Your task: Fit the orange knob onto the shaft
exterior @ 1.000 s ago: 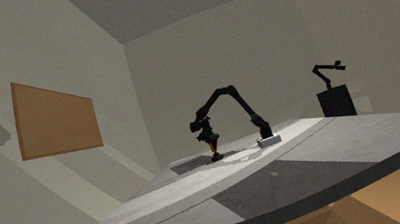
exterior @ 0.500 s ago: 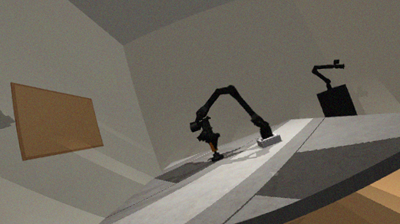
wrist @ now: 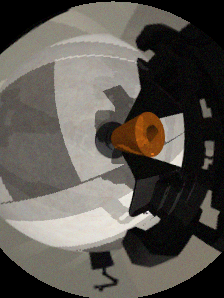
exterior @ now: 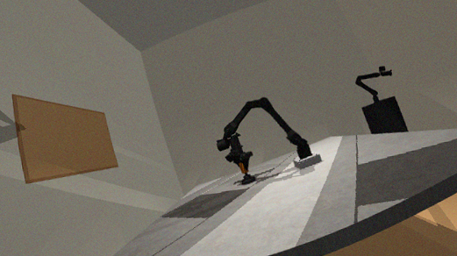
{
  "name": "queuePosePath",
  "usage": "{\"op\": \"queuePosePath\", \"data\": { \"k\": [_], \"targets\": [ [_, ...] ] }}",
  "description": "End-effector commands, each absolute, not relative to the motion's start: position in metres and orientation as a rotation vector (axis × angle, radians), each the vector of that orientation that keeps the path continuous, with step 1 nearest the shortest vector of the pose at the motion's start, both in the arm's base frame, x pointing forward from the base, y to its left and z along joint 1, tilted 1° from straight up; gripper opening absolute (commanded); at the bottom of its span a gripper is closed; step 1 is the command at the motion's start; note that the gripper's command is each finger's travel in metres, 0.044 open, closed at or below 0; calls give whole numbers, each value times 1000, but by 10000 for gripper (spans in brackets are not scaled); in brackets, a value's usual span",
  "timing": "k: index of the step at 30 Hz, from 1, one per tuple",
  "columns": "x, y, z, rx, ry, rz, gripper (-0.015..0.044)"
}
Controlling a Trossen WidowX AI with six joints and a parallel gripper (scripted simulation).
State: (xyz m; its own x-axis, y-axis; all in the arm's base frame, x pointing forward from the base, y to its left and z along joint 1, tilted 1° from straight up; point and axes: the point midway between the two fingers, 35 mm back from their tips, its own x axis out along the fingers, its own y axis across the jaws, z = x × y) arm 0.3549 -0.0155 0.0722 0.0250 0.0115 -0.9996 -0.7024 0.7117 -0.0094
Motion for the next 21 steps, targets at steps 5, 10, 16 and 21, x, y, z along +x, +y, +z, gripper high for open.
{"op": "queuePosePath", "data": {
  "k": [5, 10, 16, 21],
  "targets": [
    [354, -16, 70, -616, 1453, 612, 0],
    [352, -16, 69, -616, 1453, 612, 0],
    [351, -16, 69, -616, 1453, 612, 0],
    [351, -16, 71, -616, 1453, 612, 0]
  ]
}}
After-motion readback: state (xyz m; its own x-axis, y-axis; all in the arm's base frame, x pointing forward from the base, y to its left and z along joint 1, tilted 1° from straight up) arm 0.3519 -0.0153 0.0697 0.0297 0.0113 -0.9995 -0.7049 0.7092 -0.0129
